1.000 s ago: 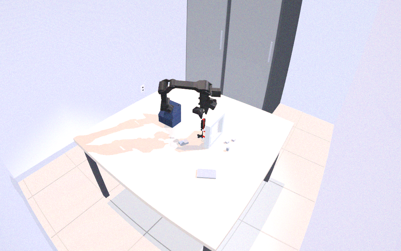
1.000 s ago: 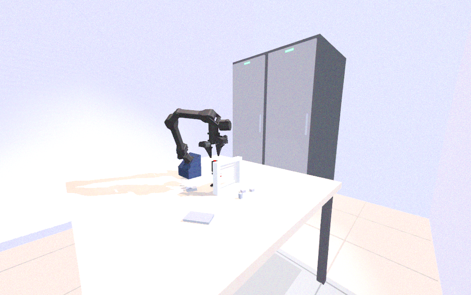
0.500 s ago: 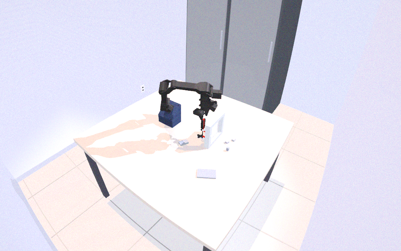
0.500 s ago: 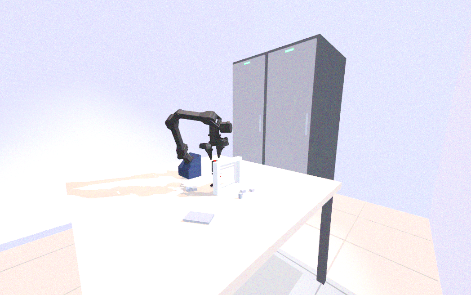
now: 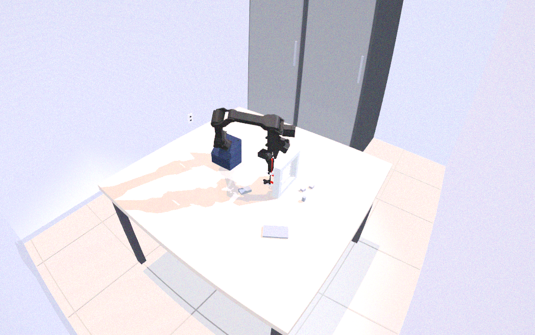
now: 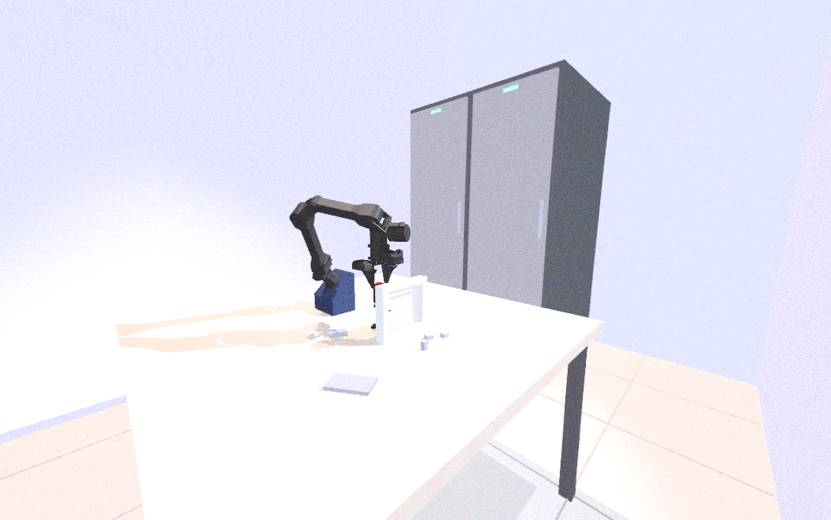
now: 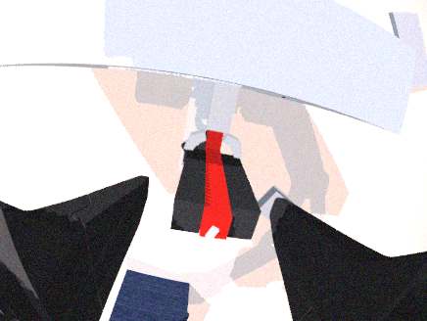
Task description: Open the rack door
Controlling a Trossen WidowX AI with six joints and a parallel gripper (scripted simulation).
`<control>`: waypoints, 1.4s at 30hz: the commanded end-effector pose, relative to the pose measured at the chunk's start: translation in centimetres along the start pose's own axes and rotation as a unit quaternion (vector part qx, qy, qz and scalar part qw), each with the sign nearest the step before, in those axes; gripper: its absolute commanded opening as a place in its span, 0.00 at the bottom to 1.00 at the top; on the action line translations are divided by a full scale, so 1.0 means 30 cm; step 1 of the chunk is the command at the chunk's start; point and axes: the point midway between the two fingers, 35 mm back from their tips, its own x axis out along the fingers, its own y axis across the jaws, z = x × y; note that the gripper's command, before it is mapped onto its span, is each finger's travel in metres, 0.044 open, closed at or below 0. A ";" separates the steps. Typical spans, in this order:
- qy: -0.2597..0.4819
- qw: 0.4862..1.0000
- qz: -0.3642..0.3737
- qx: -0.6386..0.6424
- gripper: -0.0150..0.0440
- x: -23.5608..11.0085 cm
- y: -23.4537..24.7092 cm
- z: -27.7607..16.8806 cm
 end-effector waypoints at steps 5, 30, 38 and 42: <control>0.002 1.000 -0.004 -0.003 0.74 0.053 -0.003 -0.008; 0.002 1.000 -0.005 -0.003 0.32 0.109 -0.006 -0.013; 0.002 1.000 -0.005 0.001 0.28 0.109 -0.006 -0.013; 0.002 0.997 -0.005 0.083 0.28 0.109 -0.006 -0.013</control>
